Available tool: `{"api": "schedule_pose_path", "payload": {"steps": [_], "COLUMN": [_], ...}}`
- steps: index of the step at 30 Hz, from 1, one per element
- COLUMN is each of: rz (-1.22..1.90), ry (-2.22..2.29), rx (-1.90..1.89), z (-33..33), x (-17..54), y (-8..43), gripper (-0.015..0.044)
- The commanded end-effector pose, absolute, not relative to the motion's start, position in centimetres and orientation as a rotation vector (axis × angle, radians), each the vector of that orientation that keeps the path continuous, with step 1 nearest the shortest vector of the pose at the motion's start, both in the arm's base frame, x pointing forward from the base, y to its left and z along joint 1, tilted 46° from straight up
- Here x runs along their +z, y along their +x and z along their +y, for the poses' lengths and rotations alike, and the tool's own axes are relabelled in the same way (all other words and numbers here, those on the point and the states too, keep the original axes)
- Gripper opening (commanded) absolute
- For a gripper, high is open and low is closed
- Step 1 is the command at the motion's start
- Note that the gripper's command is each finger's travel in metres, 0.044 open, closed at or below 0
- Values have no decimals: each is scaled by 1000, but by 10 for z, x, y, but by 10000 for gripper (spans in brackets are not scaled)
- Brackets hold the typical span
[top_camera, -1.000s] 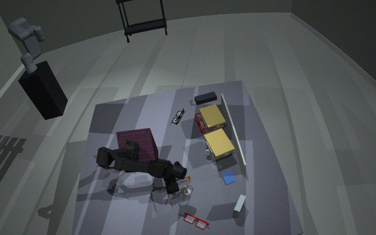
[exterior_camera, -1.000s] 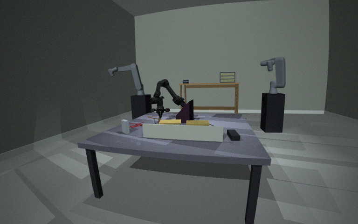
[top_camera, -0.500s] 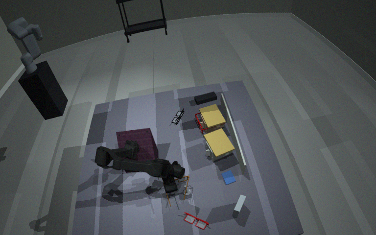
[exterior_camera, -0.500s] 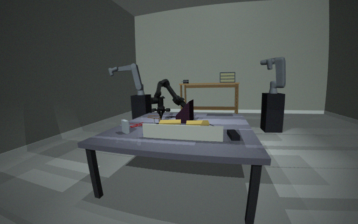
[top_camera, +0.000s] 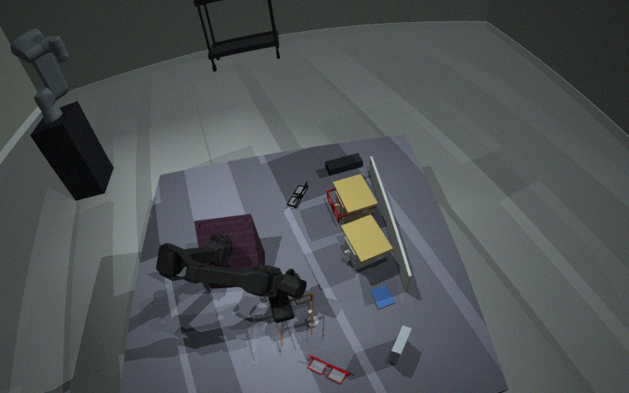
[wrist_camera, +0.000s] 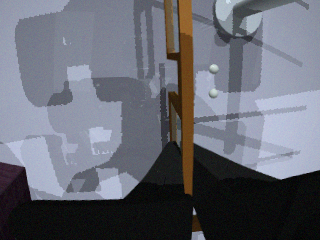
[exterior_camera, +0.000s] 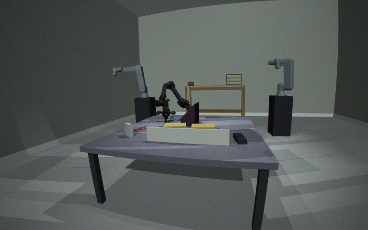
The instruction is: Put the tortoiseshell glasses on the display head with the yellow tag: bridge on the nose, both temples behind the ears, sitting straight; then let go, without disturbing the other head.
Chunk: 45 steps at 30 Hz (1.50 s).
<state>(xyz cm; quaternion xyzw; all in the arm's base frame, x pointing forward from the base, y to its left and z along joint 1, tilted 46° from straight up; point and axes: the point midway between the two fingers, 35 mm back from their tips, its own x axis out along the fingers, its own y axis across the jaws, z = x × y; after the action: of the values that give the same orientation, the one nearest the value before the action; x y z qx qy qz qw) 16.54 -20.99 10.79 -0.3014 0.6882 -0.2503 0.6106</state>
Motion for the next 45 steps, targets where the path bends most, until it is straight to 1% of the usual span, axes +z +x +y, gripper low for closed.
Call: {"api": "schedule_pose_path", "payload": {"steps": [1, 45], "rz": [1596, 1597], "ry": [-693, -694], "rx": [-566, -566], "z": [-208, -205], "x": [104, 103], "y": [161, 143], "gripper": [0, 0]}}
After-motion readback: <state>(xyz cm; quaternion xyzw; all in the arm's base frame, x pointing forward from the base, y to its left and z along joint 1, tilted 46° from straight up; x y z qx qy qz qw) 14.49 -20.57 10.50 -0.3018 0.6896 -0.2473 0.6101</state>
